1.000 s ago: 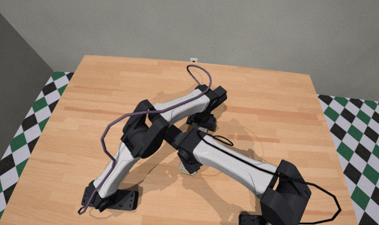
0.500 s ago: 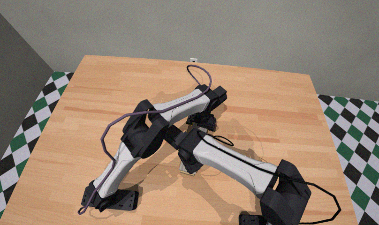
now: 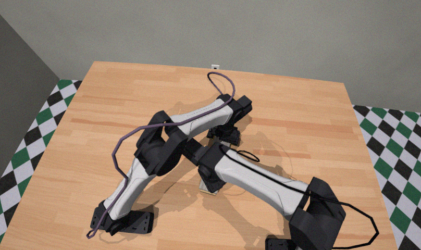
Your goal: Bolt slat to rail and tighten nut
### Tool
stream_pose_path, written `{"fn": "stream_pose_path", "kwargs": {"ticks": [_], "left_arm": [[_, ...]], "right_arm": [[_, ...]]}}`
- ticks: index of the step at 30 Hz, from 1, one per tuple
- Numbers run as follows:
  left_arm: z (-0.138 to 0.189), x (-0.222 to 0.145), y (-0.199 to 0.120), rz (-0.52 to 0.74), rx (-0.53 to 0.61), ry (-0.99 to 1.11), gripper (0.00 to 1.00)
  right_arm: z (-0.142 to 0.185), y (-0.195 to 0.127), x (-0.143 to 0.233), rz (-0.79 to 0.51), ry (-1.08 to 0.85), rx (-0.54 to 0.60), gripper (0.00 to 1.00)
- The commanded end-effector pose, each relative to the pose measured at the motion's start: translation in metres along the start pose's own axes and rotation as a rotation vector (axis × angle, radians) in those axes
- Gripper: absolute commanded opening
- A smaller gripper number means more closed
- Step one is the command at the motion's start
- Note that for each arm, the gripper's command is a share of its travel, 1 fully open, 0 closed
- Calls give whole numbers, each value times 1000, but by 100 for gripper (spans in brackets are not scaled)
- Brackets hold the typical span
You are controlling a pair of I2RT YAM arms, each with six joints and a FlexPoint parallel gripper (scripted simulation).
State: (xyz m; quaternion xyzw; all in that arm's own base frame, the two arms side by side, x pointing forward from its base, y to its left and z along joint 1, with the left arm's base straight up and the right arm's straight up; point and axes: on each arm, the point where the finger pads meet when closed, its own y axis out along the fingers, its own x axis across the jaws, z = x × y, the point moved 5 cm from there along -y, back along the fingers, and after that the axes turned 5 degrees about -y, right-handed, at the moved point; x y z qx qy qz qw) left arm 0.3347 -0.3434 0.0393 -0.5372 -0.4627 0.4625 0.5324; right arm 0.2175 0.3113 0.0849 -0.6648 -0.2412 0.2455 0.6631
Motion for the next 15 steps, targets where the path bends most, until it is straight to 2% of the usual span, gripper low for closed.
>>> {"fn": "stream_pose_path", "kwargs": {"ticks": [1, 7, 14, 15], "left_arm": [[-3, -1, -7, 11, -16, 2, 67], [-3, -1, -7, 11, -16, 2, 67], [-3, -1, -7, 11, -16, 2, 67], [-3, -1, -7, 11, -16, 2, 67]], "right_arm": [[1, -5, 2, -18, -63, 2, 36], [1, -11, 2, -23, -542, -1, 36], [2, -16, 3, -31, -941, -6, 36], [2, -16, 3, -31, -941, -6, 36]]}}
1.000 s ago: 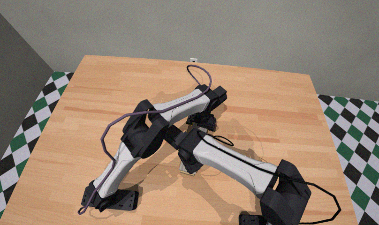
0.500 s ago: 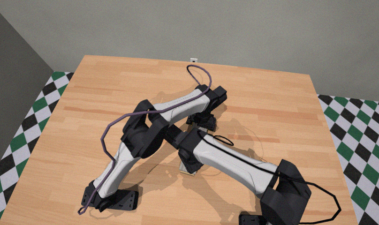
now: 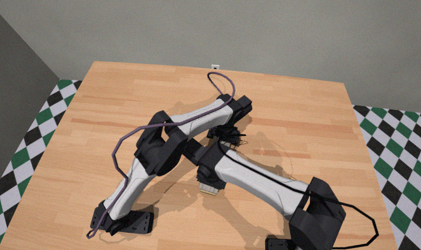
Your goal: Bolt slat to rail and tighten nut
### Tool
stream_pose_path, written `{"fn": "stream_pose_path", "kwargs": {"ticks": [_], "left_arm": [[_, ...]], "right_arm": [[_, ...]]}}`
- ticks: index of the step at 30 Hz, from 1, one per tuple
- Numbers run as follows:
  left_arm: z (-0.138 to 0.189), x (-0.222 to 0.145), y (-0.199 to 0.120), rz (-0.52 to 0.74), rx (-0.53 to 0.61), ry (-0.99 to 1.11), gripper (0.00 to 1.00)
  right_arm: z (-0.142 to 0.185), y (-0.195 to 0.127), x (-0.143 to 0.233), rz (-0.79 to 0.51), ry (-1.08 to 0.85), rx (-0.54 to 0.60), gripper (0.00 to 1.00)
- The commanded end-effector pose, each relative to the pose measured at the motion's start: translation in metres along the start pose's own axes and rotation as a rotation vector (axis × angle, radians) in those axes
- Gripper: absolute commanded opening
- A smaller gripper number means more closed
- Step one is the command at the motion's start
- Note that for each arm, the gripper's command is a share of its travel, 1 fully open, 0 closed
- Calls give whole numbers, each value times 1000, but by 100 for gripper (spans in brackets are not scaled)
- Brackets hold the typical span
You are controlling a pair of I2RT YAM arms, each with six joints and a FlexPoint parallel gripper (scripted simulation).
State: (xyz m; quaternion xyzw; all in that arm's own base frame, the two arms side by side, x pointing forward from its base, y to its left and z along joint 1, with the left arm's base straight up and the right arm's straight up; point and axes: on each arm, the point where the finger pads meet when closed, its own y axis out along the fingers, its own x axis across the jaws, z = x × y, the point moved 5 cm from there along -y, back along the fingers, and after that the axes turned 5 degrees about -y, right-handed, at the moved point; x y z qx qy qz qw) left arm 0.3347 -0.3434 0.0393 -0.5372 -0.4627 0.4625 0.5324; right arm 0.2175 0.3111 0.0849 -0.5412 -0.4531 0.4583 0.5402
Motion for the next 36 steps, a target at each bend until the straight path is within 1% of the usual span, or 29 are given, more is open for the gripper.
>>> {"fn": "stream_pose_path", "kwargs": {"ticks": [1, 2, 16, 18, 19, 33, 35, 36], "left_arm": [[-3, -1, -7, 11, -16, 2, 67], [-3, -1, -7, 11, -16, 2, 67], [-3, -1, -7, 11, -16, 2, 67], [-3, -1, -7, 11, -16, 2, 67], [-3, -1, -7, 11, -16, 2, 67], [-3, -1, -7, 11, -16, 2, 67], [-3, -1, -7, 11, -16, 2, 67], [-3, -1, -7, 11, -16, 2, 67]], "right_arm": [[-1, -16, 4, -28, -243, -15, 36], [-1, -16, 4, -30, -387, -18, 36], [-1, -20, 4, -23, -1174, -29, 36], [-1, -20, 4, -23, -1174, -29, 36], [-1, -20, 4, -25, -1316, -35, 36], [-1, -22, 4, -9, -2103, -42, 36], [-1, -22, 4, -9, -2103, -42, 36], [-1, -22, 4, -9, -2245, -51, 36]]}}
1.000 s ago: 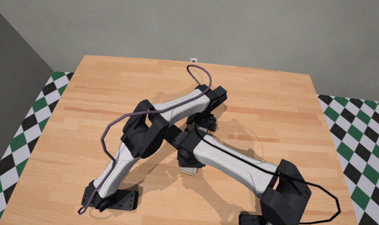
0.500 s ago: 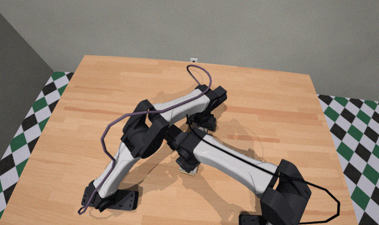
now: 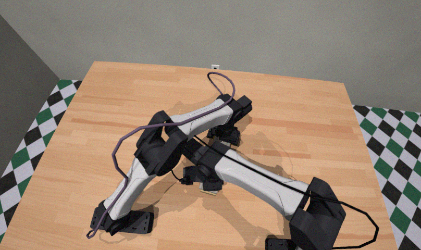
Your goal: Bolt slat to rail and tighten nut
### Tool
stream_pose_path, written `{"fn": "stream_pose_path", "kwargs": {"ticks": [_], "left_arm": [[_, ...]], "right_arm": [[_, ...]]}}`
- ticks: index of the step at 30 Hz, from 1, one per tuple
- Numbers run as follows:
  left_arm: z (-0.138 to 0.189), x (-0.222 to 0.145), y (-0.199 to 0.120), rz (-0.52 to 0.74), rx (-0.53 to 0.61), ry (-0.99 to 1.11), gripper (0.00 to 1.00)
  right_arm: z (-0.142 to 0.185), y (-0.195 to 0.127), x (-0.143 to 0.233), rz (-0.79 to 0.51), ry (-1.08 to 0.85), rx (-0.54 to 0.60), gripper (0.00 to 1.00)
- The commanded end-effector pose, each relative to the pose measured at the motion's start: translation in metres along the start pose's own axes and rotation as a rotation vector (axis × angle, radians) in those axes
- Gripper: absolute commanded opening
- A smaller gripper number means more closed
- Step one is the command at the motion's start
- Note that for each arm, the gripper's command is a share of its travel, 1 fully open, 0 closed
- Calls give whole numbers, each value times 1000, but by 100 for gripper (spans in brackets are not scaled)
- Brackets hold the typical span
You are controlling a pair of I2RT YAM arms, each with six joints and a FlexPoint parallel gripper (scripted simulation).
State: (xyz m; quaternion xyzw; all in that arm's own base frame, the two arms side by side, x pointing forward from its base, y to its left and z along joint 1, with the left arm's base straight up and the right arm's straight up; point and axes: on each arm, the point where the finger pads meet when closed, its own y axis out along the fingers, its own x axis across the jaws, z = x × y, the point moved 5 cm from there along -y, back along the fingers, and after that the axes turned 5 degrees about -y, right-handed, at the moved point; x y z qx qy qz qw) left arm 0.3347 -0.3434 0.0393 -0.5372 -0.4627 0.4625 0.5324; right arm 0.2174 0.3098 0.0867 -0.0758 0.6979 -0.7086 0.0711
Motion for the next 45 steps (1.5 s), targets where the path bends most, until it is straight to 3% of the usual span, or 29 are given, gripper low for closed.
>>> {"fn": "stream_pose_path", "kwargs": {"ticks": [1, 4, 36, 45], "left_arm": [[-3, -1, -7, 11, -16, 2, 67], [-3, -1, -7, 11, -16, 2, 67], [-3, -1, -7, 11, -16, 2, 67], [-3, -1, -7, 11, -16, 2, 67]], "right_arm": [[-4, -20, -3, 33, -347, -35, 36], [-4, -20, -2, 38, -503, -38, 36], [-5, -20, -4, 49, -501, -44, 36], [-3, -6, -2, 16, -501, -26, 36]]}}
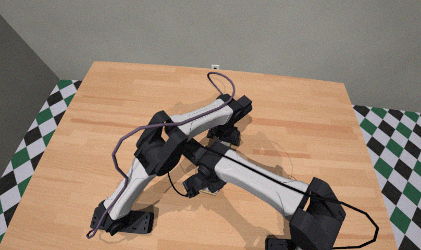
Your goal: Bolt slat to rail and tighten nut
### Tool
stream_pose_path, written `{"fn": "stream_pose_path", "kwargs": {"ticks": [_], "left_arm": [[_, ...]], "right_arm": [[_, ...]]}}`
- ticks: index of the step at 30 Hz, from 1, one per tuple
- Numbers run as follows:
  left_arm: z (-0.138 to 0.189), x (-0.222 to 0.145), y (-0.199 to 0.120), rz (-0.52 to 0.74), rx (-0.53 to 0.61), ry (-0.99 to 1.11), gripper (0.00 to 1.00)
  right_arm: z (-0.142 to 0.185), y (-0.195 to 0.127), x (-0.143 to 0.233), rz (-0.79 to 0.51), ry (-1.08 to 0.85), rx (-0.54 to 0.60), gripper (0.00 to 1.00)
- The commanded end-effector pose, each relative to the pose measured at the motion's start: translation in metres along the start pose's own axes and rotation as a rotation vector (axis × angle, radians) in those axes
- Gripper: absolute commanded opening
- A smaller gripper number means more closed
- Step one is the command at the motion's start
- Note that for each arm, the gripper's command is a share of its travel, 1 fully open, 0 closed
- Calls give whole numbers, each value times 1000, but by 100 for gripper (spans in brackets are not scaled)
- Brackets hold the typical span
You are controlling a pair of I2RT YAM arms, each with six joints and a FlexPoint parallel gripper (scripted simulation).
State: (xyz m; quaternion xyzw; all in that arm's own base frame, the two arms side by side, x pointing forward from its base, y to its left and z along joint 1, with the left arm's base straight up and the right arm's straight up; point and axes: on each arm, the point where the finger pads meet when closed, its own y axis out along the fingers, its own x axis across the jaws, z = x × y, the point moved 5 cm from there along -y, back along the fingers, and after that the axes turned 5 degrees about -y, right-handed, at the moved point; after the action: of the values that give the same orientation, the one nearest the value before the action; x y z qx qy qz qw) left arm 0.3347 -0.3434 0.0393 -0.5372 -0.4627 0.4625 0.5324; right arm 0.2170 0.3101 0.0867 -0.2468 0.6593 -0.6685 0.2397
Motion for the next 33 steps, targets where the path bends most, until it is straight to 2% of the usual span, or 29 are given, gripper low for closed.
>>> {"fn": "stream_pose_path", "kwargs": {"ticks": [1, 33], "left_arm": [[-3, -1, -7, 11, -16, 2, 67], [-3, -1, -7, 11, -16, 2, 67]], "right_arm": [[-2, -5, -3, 22, -7, -21, 36], [-2, 2, -3, 22, -7, -21, 36]]}}
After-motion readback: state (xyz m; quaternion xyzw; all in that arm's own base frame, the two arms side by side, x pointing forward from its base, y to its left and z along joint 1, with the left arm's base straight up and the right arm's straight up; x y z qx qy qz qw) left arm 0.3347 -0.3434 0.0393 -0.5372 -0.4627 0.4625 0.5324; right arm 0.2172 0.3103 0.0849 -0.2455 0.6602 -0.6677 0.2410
